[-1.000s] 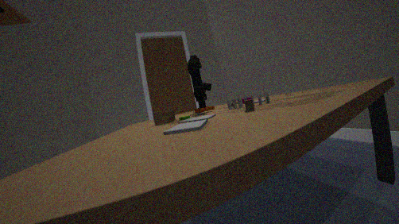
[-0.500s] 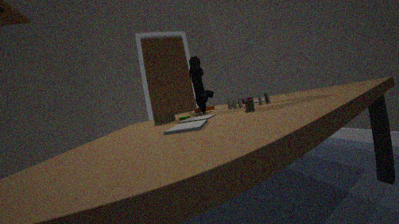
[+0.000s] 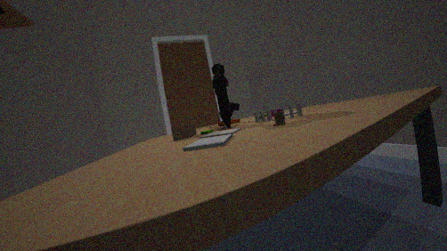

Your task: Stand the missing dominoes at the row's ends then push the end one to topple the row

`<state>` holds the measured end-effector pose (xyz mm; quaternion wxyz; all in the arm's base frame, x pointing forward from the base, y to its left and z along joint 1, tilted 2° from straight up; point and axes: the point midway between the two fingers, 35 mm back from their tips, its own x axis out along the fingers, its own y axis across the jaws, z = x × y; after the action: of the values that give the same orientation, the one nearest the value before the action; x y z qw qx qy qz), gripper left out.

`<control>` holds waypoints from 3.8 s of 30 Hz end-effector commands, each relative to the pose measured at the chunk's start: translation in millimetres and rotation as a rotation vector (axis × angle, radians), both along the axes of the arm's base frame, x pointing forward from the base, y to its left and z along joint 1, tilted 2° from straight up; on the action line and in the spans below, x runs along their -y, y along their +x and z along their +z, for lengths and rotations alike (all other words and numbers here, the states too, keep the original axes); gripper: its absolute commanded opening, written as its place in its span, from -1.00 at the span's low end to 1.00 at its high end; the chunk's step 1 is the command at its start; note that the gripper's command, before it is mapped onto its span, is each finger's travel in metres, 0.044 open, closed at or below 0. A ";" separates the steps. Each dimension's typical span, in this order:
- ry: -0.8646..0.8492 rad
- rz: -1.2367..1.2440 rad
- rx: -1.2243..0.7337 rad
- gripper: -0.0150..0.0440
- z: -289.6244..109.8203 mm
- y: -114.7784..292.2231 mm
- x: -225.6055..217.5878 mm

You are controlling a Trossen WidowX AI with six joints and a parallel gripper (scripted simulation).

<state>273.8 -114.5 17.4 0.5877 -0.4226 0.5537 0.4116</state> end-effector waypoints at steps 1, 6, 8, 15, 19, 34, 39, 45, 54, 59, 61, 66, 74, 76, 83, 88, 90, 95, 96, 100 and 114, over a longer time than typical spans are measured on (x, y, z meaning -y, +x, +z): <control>0.003 -0.003 0.003 0.20 -0.4 0.5 -0.6; 0.003 -0.003 0.003 -0.13 -0.4 0.5 -0.6; 0.003 -0.003 0.003 -0.13 -0.4 0.5 -0.6; 0.003 -0.003 0.003 -0.13 1.4 0.4 -0.5; 0.003 -0.003 0.003 -0.13 38.7 -0.7 1.2; 0.002 -0.003 0.003 -0.13 160.0 -4.9 6.3; 0.010 -0.157 0.000 -0.13 159.9 -11.4 5.7; 0.040 -0.782 -0.013 -0.13 158.4 -37.2 2.6; 0.047 -0.937 -0.016 -0.13 157.7 -43.5 1.6; 0.047 -0.937 -0.016 -0.13 157.7 -43.5 1.6; 0.051 -0.937 -0.016 -0.13 157.2 -43.5 1.5; 0.160 -0.938 0.003 -0.13 144.4 -41.3 1.0; 0.356 -0.933 0.068 -0.13 125.2 -37.8 1.0; 0.403 -0.930 0.091 -0.13 121.3 -37.1 1.2; 0.562 -0.915 0.185 -0.13 110.6 -35.5 2.6; 0.668 -0.898 0.269 -0.13 105.7 -35.4 4.1; 0.708 -0.891 0.306 -0.13 104.3 -35.7 4.9; 0.808 -0.870 0.410 -0.13 102.6 -37.5 6.3; 0.826 -0.866 0.432 -0.13 102.5 -38.0 6.6; 0.896 -0.846 0.527 -0.13 102.9 -41.0 8.0; 1.058 -0.757 0.894 -0.13 110.5 -60.5 12.2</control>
<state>219.6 -127.0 124.1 0.9690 0.0138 0.1509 0.1953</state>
